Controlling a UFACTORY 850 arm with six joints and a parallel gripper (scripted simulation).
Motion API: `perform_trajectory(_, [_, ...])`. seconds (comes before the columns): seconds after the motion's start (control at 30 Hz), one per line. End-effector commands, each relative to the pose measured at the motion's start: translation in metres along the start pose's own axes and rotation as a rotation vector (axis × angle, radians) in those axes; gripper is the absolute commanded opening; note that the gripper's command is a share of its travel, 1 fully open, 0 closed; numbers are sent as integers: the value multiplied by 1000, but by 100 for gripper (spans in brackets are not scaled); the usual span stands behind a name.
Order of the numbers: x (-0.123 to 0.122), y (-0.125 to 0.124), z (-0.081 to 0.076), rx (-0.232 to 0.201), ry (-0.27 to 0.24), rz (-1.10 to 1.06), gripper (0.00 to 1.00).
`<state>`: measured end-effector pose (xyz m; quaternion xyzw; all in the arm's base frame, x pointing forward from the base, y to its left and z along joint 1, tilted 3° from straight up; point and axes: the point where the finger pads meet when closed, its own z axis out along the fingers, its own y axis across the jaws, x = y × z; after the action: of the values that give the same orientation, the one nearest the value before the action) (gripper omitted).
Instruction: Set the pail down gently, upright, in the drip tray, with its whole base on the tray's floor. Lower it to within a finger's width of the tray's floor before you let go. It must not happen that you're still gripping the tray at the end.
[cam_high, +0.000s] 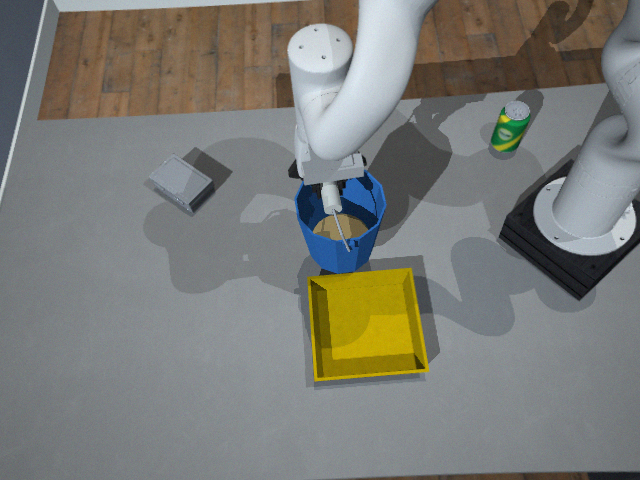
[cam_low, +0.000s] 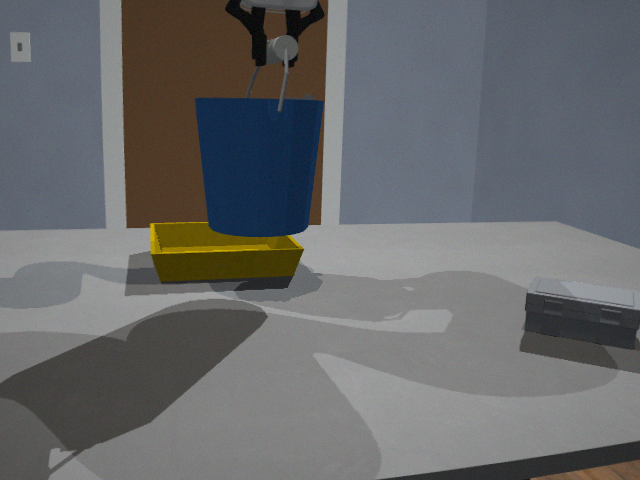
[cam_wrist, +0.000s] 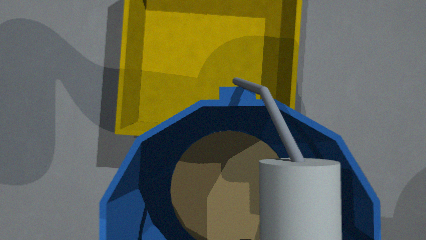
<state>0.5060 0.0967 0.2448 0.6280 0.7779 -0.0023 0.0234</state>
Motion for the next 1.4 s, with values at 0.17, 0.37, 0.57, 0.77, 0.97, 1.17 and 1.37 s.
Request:
perform_trajectory(0.17, [30, -3, -1, -2, 0, 0, 0])
perform_trajectory(0.37, [46, -5, -1, -2, 0, 0, 0])
perform_trajectory(0.57, [61, -7, -1, -2, 0, 0, 0])
perform_trajectory(0.77, [79, -10, -1, -2, 0, 0, 0])
perform_trajectory(0.97, [90, -11, -1, -2, 0, 0, 0])
perform_trajectory(1.17, [105, -13, -1, -2, 0, 0, 0])
perform_trajectory(1.37, [118, -15, -1, -2, 0, 0, 0])
